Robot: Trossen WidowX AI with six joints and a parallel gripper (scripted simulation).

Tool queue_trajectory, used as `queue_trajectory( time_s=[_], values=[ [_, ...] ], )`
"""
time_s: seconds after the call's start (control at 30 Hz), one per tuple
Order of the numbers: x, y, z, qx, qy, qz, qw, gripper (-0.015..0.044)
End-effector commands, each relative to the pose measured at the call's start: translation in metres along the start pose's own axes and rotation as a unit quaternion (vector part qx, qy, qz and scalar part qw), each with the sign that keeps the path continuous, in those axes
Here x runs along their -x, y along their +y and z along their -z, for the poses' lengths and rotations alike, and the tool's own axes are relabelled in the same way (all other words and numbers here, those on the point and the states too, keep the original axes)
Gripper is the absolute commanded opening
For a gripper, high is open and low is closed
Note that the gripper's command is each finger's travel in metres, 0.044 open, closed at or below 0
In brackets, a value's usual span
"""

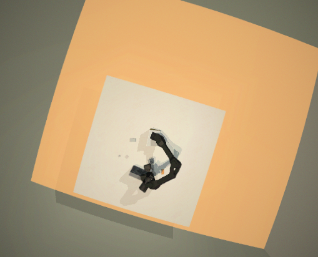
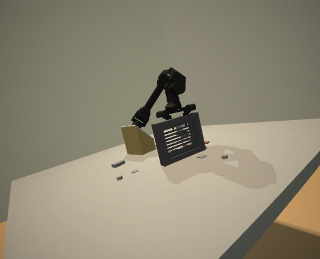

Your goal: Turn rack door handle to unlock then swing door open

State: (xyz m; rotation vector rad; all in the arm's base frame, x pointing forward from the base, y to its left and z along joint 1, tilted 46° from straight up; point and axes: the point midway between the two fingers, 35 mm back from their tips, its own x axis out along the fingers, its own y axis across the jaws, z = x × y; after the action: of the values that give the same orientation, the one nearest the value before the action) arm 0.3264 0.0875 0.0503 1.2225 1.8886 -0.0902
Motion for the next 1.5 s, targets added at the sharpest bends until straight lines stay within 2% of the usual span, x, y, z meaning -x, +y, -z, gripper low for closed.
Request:
queue_trajectory(
  time_s=[0.0, 0.3, 0.8, 1.47],
  values=[
    [-0.0008, -0.0012, -0.0011, -0.226, -0.003, 0.004, 0.974, 0.0298],
    [-0.0009, -0.0013, -0.0011, -0.421, -0.004, 0.003, 0.907, 0.0298],
    [-0.0009, -0.0013, -0.0011, -0.424, -0.004, 0.003, 0.906, 0.0298],
    [-0.0009, -0.0013, -0.0011, -0.424, -0.004, 0.003, 0.906, 0.0164]
  ],
)
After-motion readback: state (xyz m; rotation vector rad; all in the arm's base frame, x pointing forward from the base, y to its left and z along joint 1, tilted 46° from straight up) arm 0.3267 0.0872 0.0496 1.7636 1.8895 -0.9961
